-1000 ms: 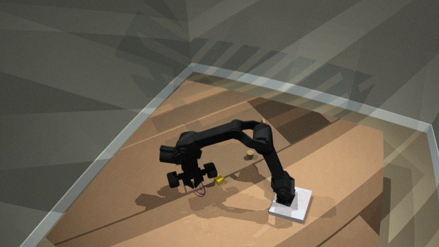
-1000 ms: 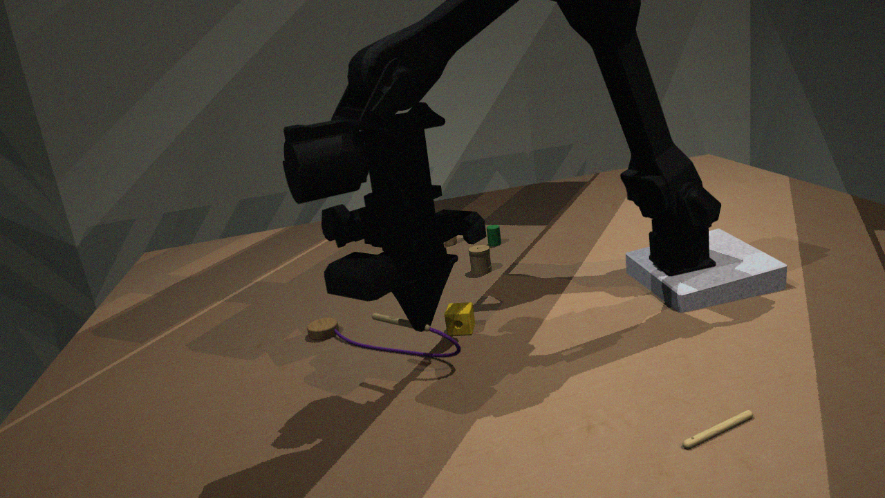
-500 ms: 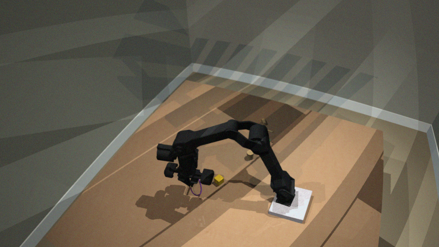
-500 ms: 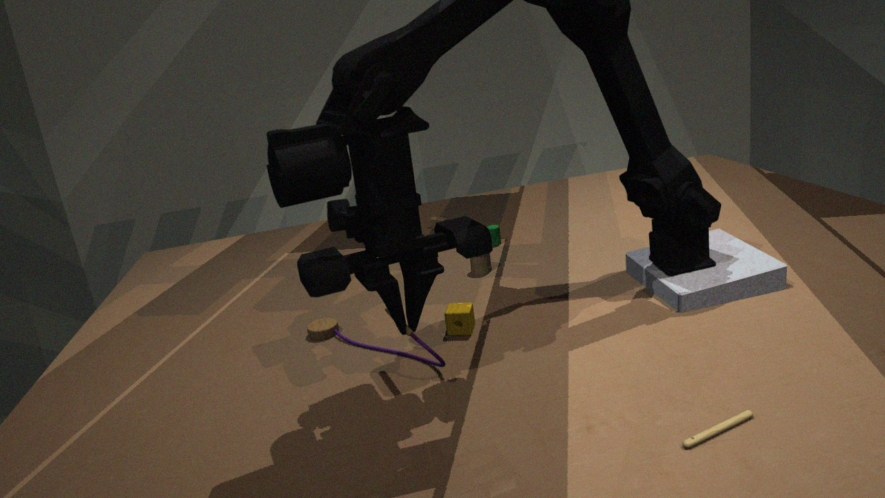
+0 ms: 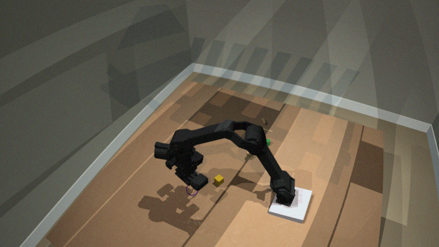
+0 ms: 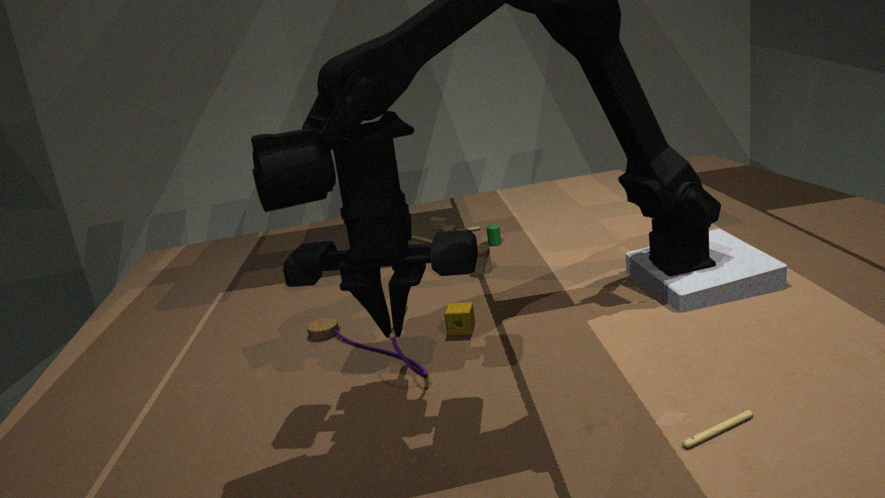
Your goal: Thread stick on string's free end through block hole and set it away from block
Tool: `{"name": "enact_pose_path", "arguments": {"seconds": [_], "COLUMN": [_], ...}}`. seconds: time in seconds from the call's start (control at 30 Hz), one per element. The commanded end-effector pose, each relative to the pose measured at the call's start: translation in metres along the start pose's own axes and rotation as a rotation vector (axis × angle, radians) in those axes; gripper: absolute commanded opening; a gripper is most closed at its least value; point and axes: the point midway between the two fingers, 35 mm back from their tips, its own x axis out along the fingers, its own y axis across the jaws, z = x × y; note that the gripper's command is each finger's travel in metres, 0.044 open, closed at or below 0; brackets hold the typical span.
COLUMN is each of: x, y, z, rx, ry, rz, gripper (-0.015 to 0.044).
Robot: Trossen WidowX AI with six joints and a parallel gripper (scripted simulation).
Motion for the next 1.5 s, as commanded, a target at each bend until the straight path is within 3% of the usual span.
{"name": "enact_pose_path", "arguments": {"seconds": [0.0,1.47], "x": [0.002,0.000], "y": [0.001,0.007], "z": [0.000,-0.052], "rx": [0.066,0.064], "ry": [0.000,0.006], "rz": [-0.007,-0.007], "gripper": [0.0000,0.0000]}}
